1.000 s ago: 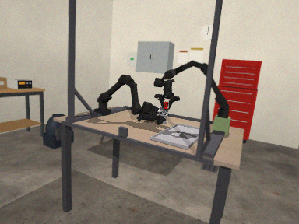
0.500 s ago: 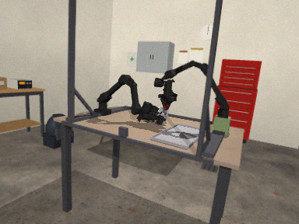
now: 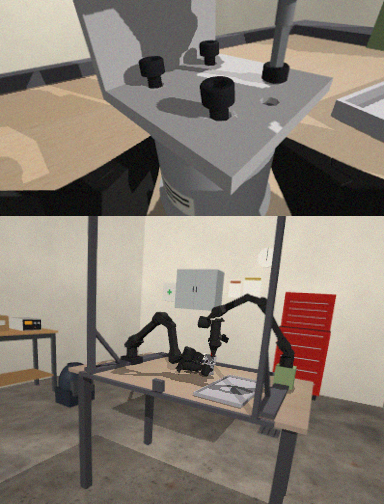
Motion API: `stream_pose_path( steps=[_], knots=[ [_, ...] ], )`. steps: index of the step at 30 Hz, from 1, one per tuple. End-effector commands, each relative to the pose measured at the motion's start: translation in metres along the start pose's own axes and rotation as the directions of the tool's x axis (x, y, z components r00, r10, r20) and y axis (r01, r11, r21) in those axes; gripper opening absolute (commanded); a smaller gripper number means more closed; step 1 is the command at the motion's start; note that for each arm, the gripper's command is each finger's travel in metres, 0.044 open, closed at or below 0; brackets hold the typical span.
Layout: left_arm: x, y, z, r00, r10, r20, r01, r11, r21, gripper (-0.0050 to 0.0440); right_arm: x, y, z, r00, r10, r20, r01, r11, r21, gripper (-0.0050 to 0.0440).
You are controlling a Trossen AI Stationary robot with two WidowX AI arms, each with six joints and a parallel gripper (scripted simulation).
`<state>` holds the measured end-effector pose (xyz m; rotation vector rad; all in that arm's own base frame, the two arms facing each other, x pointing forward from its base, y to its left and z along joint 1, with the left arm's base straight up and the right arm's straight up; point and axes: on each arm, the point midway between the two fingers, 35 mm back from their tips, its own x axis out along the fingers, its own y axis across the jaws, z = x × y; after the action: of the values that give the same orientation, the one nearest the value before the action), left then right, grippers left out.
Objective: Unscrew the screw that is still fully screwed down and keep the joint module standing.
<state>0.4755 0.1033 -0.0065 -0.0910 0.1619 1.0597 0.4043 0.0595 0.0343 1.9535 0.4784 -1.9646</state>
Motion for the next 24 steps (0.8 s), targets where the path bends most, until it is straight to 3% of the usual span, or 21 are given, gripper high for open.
stream_pose_path(
  steps=[1,24],
  knots=[
    [0.0016,-0.003,0.0112,1.0,-0.001,0.013,0.002,1.0,-0.025,0.0245,-0.018,0.0031,-0.0039,0.999,0.022,-0.046,-0.018,0.997,0.076,0.025],
    [0.0016,-0.003,0.0112,1.0,-0.001,0.013,0.002,1.0,-0.025,0.0245,-0.0145,0.0032,-0.0049,0.999,0.017,-0.04,-0.013,0.996,0.087,0.025]
  ],
)
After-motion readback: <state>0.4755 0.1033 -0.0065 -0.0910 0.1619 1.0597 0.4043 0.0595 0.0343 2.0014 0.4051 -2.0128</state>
